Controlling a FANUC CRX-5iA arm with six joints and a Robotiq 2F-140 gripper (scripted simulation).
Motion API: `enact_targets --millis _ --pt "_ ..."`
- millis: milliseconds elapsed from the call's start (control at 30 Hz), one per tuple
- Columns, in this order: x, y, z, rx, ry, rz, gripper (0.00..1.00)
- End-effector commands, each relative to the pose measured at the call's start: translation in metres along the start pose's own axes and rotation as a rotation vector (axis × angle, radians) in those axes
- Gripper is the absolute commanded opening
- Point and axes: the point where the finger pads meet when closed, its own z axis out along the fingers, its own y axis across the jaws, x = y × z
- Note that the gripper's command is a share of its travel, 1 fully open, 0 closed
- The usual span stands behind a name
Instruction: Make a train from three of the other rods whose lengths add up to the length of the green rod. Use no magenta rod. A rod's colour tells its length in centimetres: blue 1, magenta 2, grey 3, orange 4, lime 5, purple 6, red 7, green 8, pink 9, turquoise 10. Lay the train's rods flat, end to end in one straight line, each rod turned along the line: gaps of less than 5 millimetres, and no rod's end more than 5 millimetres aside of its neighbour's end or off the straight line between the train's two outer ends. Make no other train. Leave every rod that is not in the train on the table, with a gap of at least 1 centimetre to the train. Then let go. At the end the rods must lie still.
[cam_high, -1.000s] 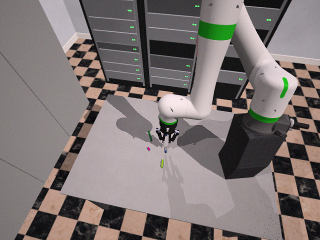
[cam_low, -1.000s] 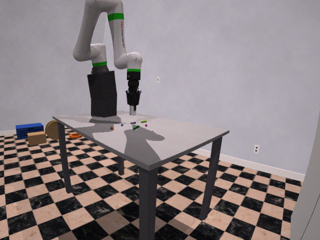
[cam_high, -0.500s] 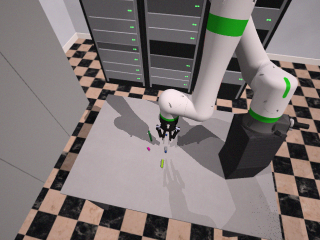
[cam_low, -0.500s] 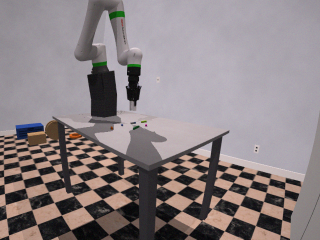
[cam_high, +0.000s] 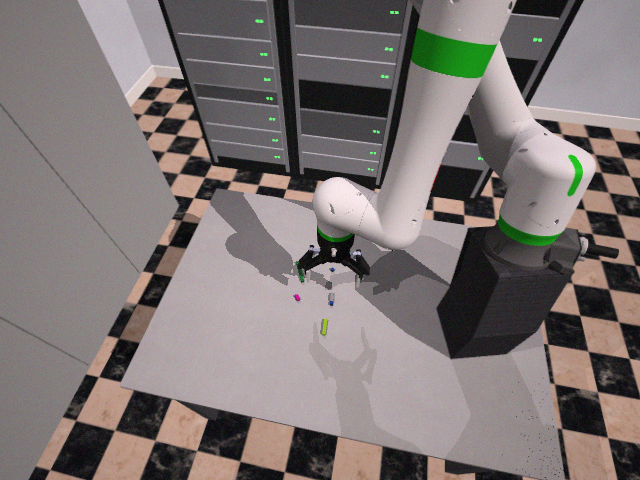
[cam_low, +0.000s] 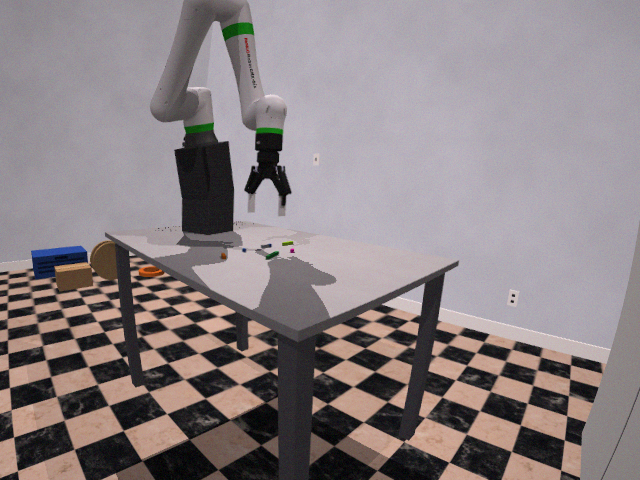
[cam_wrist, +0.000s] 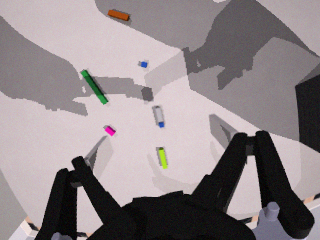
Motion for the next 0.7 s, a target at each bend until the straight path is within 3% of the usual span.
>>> enact_targets --millis 0,200,667 --pt "0.000 0.000 0.000 -0.003 -0.001 0.000 1.00" --pt "0.003 -0.002 0.000 -0.003 0.000 0.030 1.00" --pt "0.054 -0.021 0.005 -0.003 0.001 0.585 1.00"
